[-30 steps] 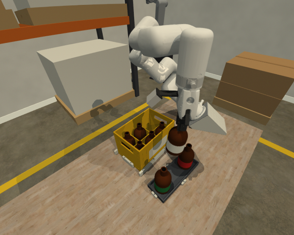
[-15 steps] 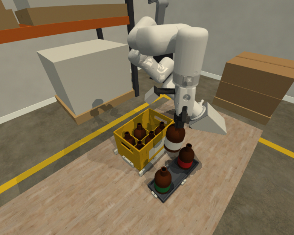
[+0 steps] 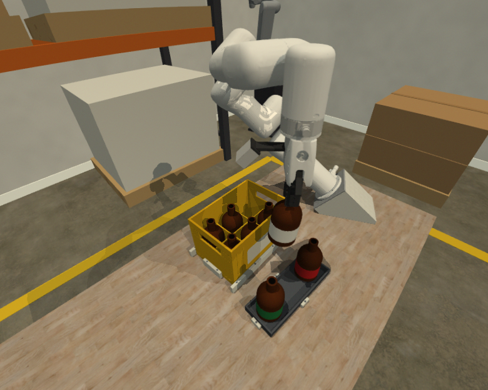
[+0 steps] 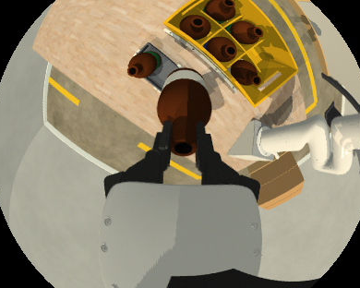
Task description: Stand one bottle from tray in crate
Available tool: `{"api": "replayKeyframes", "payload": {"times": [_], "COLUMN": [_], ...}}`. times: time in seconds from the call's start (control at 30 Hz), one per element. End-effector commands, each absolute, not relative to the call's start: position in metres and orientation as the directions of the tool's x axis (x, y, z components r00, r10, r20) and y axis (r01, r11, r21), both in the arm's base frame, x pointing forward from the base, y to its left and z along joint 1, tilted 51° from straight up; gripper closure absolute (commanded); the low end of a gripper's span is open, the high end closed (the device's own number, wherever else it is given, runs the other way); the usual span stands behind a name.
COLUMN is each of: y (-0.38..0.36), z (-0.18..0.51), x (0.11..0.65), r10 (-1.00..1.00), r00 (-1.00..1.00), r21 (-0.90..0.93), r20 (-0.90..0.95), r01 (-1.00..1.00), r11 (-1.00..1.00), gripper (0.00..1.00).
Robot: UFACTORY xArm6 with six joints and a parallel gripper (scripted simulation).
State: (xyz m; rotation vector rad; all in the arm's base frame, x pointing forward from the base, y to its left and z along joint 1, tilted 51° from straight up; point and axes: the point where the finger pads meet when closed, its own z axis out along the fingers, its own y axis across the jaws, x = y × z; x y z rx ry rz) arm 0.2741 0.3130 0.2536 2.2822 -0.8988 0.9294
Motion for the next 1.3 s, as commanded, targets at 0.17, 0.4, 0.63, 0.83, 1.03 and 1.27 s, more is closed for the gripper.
{"api": "replayKeyframes", "payload": {"times": [0.17, 0.4, 0.63, 0.83, 1.03, 1.27], "y": [0.302, 0.291, 0.281, 0.272, 0.261, 0.252], "z": [0.262, 0.27, 0.277, 0.283, 0.29, 0.296], "x": [0.267, 0.261, 0.255, 0.25, 0.244, 0.239], "r10": [-0.383, -0.383, -0.383, -0.383, -0.383, -0.383], "r00": [0.546, 0.546, 0.546, 0.546, 0.546, 0.546], "r21": [0.202, 0.202, 0.202, 0.202, 0.202, 0.202], "r20": [0.745, 0.745, 0.745, 0.745, 0.745, 0.745], "r01": [-0.732, -0.732, -0.732, -0.732, -0.732, -0.732], "r11": [-0.651, -0.651, -0.651, -0.651, -0.651, -0.651], "gripper": [1.0, 1.0, 1.0, 1.0, 1.0, 1.0]}}
